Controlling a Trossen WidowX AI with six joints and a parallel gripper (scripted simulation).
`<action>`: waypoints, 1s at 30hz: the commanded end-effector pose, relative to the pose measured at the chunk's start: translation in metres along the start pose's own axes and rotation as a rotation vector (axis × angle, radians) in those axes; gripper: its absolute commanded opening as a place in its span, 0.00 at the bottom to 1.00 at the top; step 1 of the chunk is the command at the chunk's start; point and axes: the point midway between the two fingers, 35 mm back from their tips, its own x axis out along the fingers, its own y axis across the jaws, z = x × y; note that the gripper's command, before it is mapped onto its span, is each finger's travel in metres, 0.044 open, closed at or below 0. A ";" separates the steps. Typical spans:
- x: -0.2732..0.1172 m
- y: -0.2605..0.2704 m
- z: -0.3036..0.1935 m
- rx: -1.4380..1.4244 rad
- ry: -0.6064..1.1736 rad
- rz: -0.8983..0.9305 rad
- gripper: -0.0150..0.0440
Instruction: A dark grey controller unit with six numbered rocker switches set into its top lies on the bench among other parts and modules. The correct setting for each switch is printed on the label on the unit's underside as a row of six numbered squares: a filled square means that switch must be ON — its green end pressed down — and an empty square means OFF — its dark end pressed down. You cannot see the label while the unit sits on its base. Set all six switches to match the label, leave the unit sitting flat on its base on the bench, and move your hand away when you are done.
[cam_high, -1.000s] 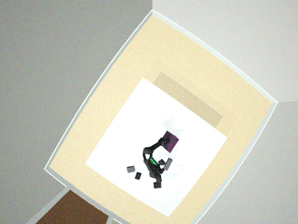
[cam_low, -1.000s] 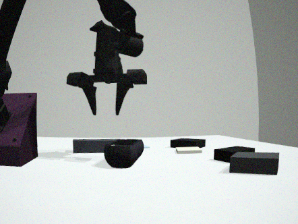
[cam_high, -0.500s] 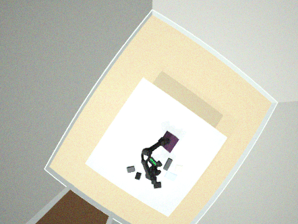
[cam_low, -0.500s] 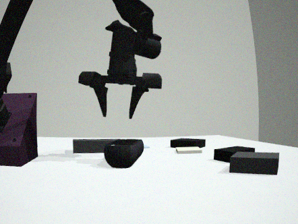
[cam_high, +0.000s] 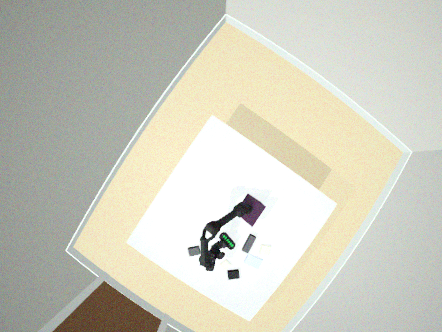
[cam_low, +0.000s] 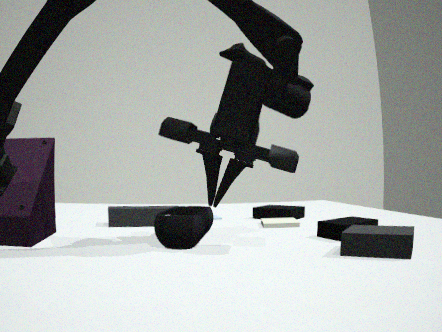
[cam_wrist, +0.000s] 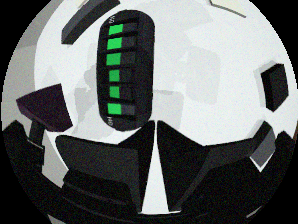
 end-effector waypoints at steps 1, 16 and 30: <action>0.002 -0.002 0.002 -0.018 0.000 0.016 0.25; 0.018 -0.008 0.002 -0.016 0.000 0.016 0.25; 0.040 -0.015 0.003 -0.017 0.002 0.015 0.25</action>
